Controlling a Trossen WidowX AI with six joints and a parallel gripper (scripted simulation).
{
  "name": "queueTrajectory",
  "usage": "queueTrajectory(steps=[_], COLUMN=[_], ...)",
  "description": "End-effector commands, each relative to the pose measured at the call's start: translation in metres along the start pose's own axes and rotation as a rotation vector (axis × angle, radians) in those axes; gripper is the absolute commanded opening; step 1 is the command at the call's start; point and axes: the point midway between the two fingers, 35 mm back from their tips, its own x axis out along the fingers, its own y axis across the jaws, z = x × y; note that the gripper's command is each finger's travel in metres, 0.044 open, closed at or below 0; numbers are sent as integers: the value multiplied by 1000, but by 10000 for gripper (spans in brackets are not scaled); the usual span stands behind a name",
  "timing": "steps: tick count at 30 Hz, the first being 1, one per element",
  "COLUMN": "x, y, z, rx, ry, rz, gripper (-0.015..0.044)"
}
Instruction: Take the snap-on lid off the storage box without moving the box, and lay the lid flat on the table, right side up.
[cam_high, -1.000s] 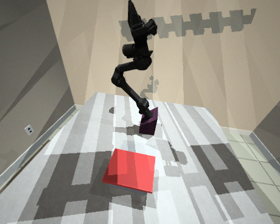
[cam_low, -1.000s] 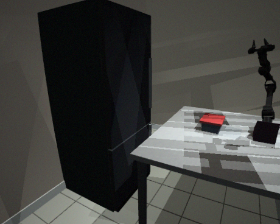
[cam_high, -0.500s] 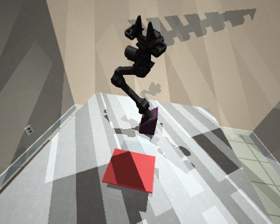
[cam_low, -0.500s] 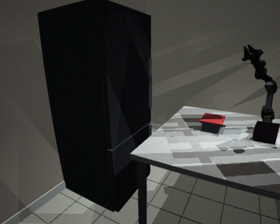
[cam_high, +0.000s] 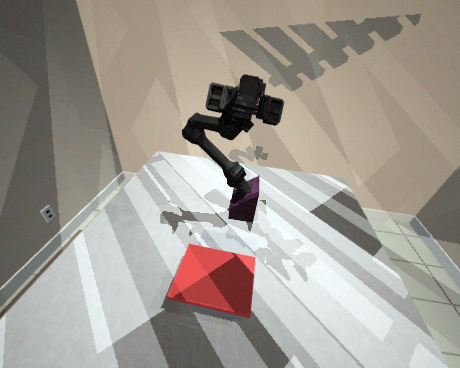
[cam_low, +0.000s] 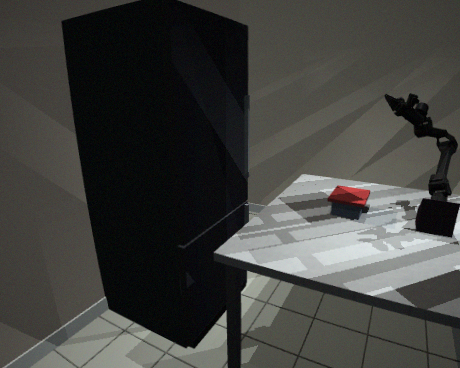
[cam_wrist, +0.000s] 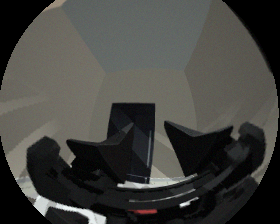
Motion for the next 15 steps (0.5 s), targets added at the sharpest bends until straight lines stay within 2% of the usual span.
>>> queueTrajectory(steps=[1, 9, 15], x=[-18, -40, -68], y=[16, 26, 32], z=[-75, -129, -176], rx=[365, 625, 850], ry=[269, 469, 642], rz=[17, -49, -176], gripper=[235, 235, 235])
